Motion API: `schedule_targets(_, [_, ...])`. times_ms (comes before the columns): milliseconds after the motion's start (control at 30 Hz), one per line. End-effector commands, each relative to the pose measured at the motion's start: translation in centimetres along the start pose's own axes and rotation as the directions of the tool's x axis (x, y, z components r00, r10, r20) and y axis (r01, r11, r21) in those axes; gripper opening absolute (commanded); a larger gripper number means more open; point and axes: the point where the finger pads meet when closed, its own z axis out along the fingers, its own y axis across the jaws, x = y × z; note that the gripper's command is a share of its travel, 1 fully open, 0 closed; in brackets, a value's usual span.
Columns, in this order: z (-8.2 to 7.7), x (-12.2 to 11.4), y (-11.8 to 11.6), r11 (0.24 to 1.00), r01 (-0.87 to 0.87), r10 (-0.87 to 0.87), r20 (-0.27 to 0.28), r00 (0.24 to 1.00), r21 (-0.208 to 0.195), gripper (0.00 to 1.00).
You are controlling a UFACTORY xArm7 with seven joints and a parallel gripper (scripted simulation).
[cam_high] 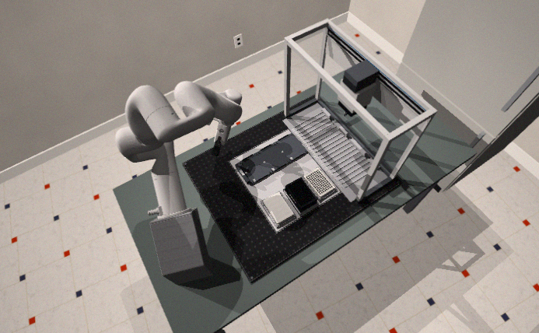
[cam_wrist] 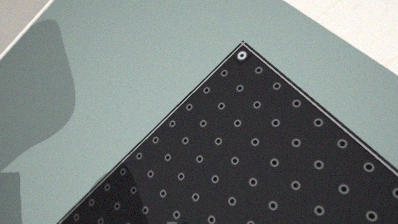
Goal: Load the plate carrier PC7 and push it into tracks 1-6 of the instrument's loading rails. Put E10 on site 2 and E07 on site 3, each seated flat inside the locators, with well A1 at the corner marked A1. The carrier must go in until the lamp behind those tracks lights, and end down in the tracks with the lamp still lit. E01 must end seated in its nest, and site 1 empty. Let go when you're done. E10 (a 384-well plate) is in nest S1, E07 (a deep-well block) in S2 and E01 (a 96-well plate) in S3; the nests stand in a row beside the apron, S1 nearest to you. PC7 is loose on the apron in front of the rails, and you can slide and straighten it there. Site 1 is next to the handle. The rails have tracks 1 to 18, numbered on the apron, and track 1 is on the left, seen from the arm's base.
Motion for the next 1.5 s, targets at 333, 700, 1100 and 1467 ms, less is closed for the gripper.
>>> schedule_targets(333, [-3.7, -3.7, 0.1, 0.993, -0.119, 0.12, 0.088, 0.989, -0.019, 1.0])
schedule_targets(700, [-5.9, -6.1, 0.0, 0.98, -0.198, 0.201, 0.137, 0.97, -0.038, 1.0])
schedule_targets(1100, [-8.9, -9.8, -0.3, 0.954, -0.292, 0.3, 0.184, 0.936, -0.069, 1.0])
schedule_targets(1467, [-10.9, -13.3, -0.9, 0.921, -0.376, 0.39, 0.207, 0.897, -0.105, 1.0])
